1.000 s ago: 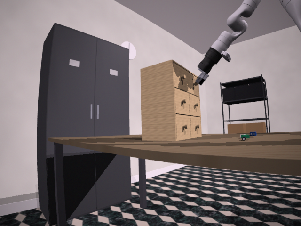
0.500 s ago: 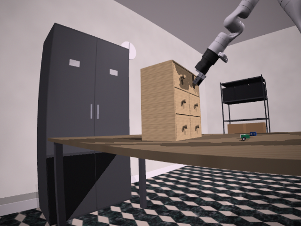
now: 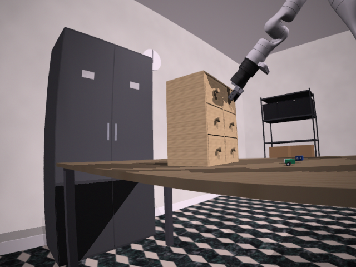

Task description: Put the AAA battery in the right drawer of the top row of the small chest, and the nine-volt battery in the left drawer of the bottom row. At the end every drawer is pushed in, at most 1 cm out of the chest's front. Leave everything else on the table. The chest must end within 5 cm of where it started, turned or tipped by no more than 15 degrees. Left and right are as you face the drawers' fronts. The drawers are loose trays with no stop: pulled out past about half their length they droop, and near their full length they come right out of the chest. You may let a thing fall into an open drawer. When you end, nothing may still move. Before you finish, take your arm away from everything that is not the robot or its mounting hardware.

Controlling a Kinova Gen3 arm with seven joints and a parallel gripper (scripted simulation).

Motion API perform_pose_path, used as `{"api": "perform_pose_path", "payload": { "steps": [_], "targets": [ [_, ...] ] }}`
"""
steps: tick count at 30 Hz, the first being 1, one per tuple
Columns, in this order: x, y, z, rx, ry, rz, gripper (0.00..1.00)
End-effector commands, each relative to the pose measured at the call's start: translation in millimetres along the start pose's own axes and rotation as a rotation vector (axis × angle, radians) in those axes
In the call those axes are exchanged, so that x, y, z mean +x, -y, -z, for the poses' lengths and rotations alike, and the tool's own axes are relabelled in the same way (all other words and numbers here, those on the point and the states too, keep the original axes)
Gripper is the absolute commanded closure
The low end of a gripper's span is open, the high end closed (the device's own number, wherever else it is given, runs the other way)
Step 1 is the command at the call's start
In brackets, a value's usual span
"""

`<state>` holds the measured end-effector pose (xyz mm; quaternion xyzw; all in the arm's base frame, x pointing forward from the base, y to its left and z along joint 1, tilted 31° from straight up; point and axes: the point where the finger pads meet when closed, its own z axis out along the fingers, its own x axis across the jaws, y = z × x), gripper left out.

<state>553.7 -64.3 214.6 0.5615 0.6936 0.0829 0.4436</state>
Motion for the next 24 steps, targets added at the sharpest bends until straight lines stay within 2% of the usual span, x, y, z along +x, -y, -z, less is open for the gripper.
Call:
{"api": "perform_pose_path", "payload": {
  "steps": [1, 7, 8, 24],
  "targets": [
    [0.2, -0.8, 0.2, -0.002, 0.0, 0.0, 0.33],
    [0.2, -0.8, 0.2, -0.002, 0.0, 0.0, 0.33],
    [0.2, -0.8, 0.2, -0.002, 0.0, 0.0, 0.63],
    [0.2, -0.8, 0.2, -0.002, 0.0, 0.0, 0.63]
  ]
}}
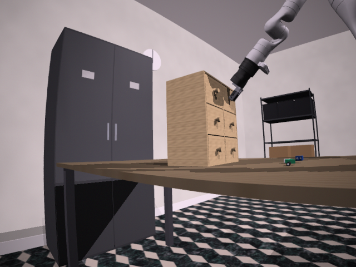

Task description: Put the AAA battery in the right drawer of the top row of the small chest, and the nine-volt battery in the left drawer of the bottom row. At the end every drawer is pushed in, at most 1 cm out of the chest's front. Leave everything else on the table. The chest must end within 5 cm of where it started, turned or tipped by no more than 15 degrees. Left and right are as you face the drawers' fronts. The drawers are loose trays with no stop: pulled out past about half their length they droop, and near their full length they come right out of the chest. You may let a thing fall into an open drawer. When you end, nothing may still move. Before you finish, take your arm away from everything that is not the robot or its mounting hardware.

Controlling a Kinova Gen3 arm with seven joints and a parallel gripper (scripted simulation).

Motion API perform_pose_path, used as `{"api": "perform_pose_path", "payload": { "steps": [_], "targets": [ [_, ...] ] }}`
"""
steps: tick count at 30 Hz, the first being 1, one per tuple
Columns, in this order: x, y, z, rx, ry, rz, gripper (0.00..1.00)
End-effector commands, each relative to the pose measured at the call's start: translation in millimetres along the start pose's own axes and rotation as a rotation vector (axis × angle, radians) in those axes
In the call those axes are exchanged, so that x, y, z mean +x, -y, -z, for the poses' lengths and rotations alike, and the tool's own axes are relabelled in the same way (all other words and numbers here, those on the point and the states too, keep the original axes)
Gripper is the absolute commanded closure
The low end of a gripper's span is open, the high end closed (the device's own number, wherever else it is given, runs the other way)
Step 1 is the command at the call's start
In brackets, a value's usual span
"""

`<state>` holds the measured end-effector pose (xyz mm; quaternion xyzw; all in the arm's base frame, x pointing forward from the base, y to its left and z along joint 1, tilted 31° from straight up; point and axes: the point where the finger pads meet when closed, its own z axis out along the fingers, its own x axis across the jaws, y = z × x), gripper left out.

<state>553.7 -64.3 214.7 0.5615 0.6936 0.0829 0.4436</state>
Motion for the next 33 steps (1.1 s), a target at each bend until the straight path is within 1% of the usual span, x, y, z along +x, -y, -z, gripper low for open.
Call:
{"api": "perform_pose_path", "payload": {
  "steps": [1, 20, 33],
  "targets": [
    [0.2, -0.8, 0.2, -0.002, 0.0, 0.0, 0.63],
    [0.2, 0.5, 1.5, -0.002, 0.0, 0.0, 0.63],
    [0.2, 7.5, 8.5, -0.002, 0.0, 0.0, 0.63]
  ]
}}
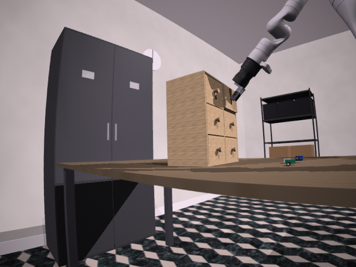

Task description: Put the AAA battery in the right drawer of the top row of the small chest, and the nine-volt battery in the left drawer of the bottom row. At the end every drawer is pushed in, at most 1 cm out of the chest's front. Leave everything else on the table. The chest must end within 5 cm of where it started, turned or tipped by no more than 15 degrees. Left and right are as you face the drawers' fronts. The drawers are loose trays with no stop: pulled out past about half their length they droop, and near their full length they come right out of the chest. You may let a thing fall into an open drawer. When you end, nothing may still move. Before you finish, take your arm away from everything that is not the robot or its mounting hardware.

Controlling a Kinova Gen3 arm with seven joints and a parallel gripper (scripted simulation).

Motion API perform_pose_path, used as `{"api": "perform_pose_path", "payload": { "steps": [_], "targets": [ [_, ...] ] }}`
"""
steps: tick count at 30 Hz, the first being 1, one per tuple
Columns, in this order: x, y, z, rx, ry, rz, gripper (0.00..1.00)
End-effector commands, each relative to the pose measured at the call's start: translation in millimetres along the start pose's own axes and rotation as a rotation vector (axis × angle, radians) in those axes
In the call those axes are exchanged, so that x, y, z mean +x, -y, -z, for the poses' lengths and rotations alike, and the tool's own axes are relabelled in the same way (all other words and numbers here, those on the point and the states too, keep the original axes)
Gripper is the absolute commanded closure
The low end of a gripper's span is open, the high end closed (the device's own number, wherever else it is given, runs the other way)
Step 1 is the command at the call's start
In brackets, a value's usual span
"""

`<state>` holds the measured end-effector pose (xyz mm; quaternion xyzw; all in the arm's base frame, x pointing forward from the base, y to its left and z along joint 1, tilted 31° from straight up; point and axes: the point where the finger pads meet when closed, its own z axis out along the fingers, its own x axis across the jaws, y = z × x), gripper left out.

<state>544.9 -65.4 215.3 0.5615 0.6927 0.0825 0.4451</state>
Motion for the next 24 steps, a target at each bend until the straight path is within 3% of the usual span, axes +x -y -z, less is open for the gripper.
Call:
{"api": "perform_pose_path", "payload": {
  "steps": [1, 24],
  "targets": [
    [1.7, 2.0, 3.0, 0.0, -0.004, 0.0, 0.63],
    [1.6, 21.3, 22.3, 0.0, -0.004, 0.0, 0.63]
  ]
}}
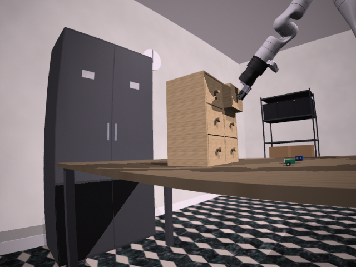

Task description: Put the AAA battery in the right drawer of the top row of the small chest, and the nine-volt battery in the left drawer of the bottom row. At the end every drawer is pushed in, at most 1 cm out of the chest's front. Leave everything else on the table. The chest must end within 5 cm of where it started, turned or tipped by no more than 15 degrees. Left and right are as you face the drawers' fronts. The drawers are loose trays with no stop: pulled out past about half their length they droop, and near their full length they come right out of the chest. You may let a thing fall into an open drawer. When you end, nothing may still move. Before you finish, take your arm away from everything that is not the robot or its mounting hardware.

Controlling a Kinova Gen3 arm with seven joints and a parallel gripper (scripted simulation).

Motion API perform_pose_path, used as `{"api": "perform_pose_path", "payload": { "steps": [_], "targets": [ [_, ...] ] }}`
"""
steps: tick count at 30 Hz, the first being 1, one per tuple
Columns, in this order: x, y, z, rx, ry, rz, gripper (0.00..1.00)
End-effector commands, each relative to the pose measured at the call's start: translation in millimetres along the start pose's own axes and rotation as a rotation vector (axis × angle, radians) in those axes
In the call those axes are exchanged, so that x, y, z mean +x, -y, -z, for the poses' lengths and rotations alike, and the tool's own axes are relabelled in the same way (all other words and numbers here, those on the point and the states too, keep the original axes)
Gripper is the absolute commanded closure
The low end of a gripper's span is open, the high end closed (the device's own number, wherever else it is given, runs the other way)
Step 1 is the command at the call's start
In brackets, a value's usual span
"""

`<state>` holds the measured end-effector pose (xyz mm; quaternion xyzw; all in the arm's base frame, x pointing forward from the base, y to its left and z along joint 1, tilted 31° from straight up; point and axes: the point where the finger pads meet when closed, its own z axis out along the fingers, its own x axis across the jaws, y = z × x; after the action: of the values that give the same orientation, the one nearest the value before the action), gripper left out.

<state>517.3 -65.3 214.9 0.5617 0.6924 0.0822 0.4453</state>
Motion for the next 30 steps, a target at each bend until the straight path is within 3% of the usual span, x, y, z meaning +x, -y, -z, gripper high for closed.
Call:
{"api": "perform_pose_path", "payload": {
  "steps": [1, 30],
  "targets": [
    [2.1, 2.7, 4.0, -0.001, -0.005, 0.001, 0.63],
    [2.0, 20.2, 21.5, -0.001, -0.005, 0.001, 0.63]
  ]
}}
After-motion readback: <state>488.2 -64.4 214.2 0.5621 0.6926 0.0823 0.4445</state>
